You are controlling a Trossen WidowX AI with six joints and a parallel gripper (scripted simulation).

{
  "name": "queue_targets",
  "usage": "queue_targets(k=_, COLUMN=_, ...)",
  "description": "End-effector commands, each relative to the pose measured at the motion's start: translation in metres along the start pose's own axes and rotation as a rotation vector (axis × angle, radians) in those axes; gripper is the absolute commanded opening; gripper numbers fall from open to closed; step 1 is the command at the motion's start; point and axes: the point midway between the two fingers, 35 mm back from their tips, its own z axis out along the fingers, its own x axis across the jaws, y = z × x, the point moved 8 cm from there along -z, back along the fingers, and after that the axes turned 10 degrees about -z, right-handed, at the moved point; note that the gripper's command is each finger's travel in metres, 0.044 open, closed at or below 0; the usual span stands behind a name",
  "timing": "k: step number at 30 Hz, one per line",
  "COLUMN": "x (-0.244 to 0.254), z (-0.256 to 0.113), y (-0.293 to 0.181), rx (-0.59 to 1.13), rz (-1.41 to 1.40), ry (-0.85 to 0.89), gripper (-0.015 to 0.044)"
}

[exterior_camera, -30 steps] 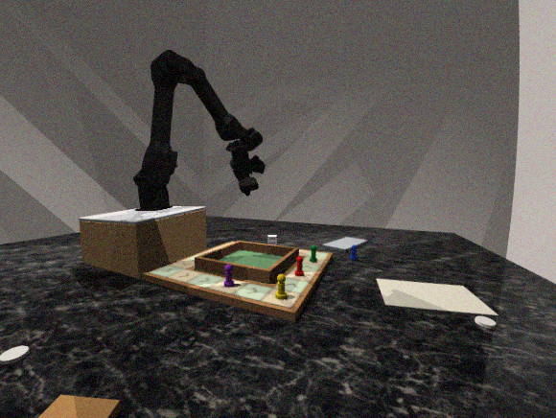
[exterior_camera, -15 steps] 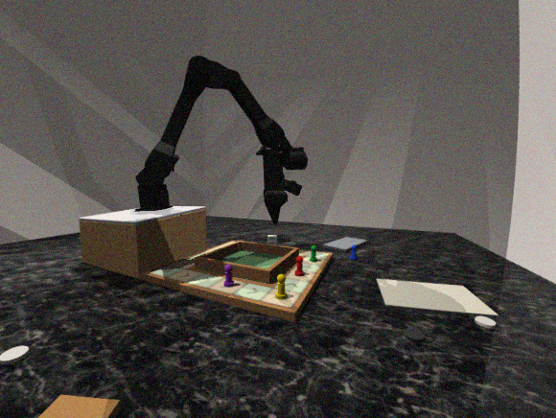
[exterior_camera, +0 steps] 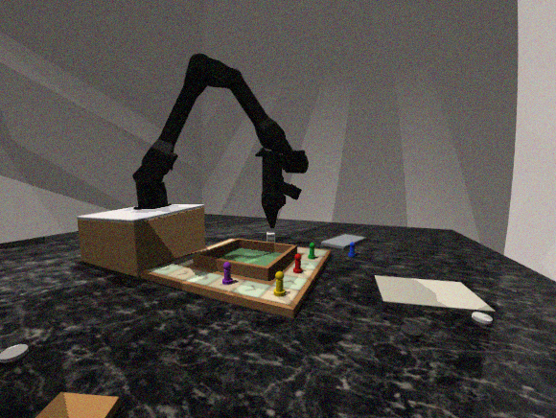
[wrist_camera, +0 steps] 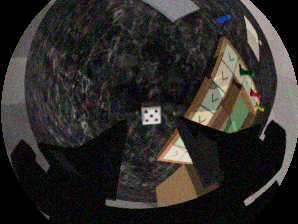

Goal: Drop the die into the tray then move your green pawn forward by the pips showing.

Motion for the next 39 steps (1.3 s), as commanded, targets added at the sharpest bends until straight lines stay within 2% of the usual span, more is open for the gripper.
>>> queue_targets(k=1, x=-0.001, z=0.006, y=-0.002, rx=0.009, rz=-0.005, ry=-0.007, gripper=0.0275)
queue_targets(k=23, x=0.000, z=0.038, y=-0.003, rx=0.009, rz=-0.005, ry=-0.007, gripper=0.0275)
queue_targets(k=29, x=0.000, z=0.038, y=-0.003, rx=0.009, rz=-0.005, ry=-0.007, gripper=0.0118)
queue_targets(k=37, x=0.000, z=0.038, y=-0.003, rx=0.009, rz=-0.005, ry=-0.007, gripper=0.0064)
queue_targets(k=39, x=0.000, z=0.036, y=-0.003, rx=0.009, rz=-0.005, ry=-0.007, gripper=0.0012)
